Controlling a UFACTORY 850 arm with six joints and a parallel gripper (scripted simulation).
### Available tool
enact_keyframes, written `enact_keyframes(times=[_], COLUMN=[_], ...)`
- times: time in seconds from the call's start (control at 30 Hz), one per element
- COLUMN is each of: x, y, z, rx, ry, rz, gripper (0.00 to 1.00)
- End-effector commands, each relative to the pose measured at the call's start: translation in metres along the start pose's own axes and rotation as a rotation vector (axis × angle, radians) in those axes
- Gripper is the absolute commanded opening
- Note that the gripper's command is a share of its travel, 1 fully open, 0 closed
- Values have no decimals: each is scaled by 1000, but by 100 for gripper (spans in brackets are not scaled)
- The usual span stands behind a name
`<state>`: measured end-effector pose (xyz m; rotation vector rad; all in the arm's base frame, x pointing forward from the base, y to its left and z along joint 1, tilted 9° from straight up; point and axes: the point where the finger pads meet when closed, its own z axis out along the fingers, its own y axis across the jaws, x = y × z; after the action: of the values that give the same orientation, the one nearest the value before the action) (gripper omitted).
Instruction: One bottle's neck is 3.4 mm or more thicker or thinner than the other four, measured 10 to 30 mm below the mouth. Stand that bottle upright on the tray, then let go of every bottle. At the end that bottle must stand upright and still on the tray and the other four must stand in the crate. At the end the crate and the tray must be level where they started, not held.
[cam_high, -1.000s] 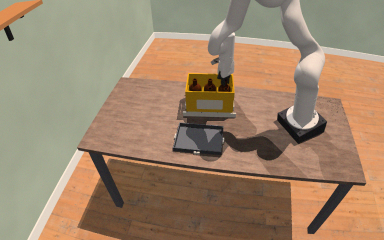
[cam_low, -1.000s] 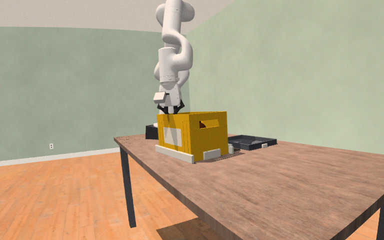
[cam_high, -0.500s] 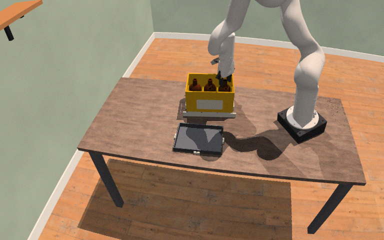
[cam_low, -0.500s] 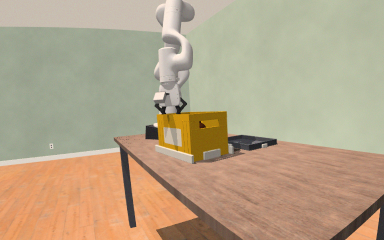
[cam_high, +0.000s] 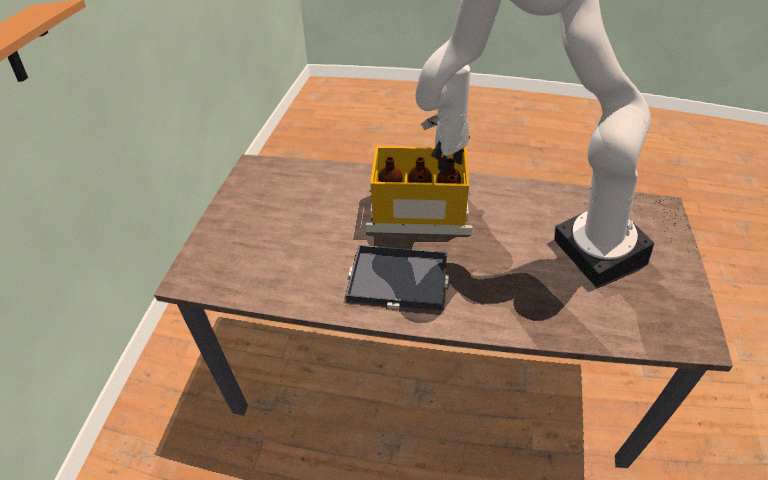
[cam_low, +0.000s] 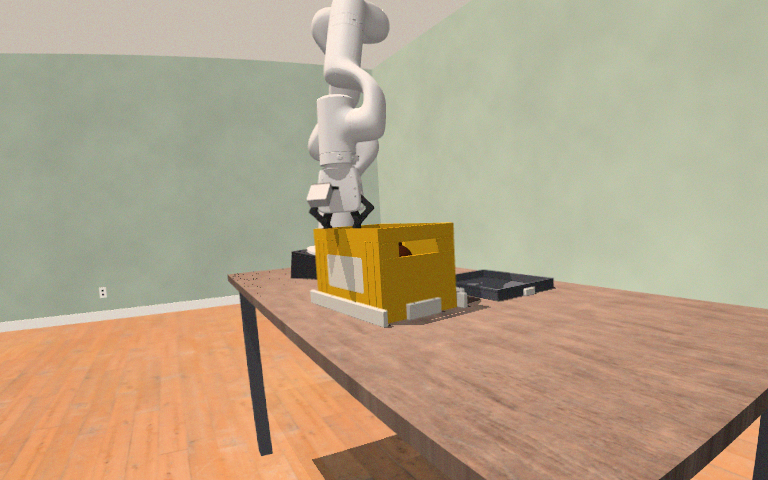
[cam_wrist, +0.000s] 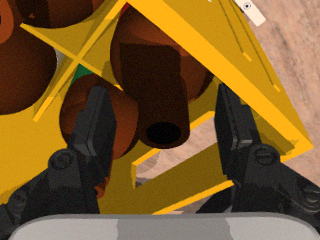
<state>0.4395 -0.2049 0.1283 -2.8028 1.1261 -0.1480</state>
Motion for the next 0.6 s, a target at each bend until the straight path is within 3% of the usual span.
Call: enact_keyframes(times=[0.0,0.57], x=[1,1], y=[0,0], z=[-1,-5], rx=[0,0], ry=[2,2], rz=[0,0], gripper=[65,65])
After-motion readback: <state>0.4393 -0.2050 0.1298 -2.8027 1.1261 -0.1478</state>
